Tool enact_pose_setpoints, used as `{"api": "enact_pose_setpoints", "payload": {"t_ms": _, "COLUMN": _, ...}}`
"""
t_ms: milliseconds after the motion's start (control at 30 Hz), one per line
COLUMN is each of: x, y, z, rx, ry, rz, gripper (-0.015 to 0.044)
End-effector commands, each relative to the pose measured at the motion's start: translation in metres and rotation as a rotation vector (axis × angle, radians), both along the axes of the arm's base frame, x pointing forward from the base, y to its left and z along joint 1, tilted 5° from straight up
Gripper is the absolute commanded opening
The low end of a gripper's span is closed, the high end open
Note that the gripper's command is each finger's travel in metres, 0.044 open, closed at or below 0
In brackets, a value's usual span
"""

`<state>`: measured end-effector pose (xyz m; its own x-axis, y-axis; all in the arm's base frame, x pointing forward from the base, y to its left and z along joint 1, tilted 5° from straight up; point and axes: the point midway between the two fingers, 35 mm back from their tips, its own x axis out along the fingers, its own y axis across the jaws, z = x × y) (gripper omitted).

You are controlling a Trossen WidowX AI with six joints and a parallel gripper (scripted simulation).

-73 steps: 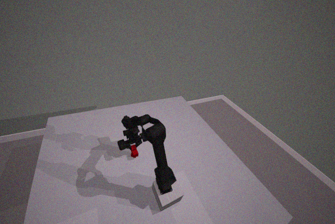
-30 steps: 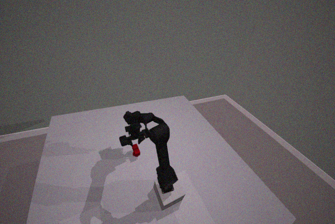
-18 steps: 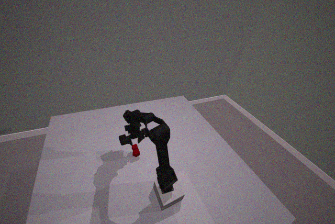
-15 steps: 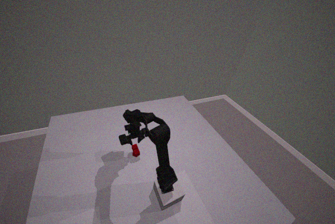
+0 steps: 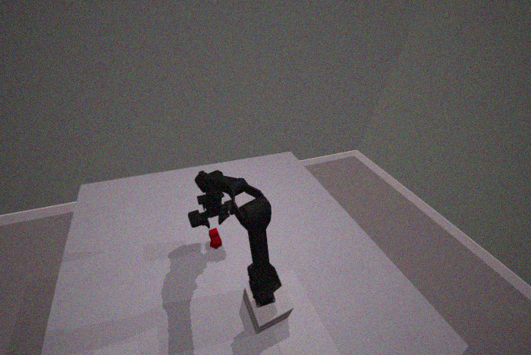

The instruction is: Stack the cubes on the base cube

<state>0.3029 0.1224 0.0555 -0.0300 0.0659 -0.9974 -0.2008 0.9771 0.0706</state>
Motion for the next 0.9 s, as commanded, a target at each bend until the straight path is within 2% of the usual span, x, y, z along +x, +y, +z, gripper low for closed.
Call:
{"api": "enact_pose_setpoints", "payload": {"t_ms": 0, "x": 0.001, "y": 0.0, "z": 0.006, "rx": 0.004, "ry": -0.011, "rz": 0.005, "gripper": 0.0205}}
{"api": "enact_pose_setpoints", "payload": {"t_ms": 167, "x": 0.001, "y": 0.0, "z": 0.006, "rx": 0.004, "ry": -0.011, "rz": 0.005, "gripper": 0.0205}}
{"api": "enact_pose_setpoints", "payload": {"t_ms": 400, "x": 0.001, "y": 0.0, "z": 0.012, "rx": 0.002, "ry": -0.005, "rz": 0.0, "gripper": 0.0389}}
{"api": "enact_pose_setpoints", "payload": {"t_ms": 433, "x": 0.001, "y": -0.001, "z": 0.012, "rx": 0.002, "ry": -0.005, "rz": 0.0, "gripper": 0.04}}
{"api": "enact_pose_setpoints", "payload": {"t_ms": 767, "x": 0.001, "y": -0.001, "z": 0.016, "rx": 0.002, "ry": -0.005, "rz": 0.0, "gripper": 0.04}}
{"api": "enact_pose_setpoints", "payload": {"t_ms": 867, "x": -0.01, "y": 0.019, "z": 0.015, "rx": 0.001, "ry": 0.002, "rz": -0.003, "gripper": 0.04}}
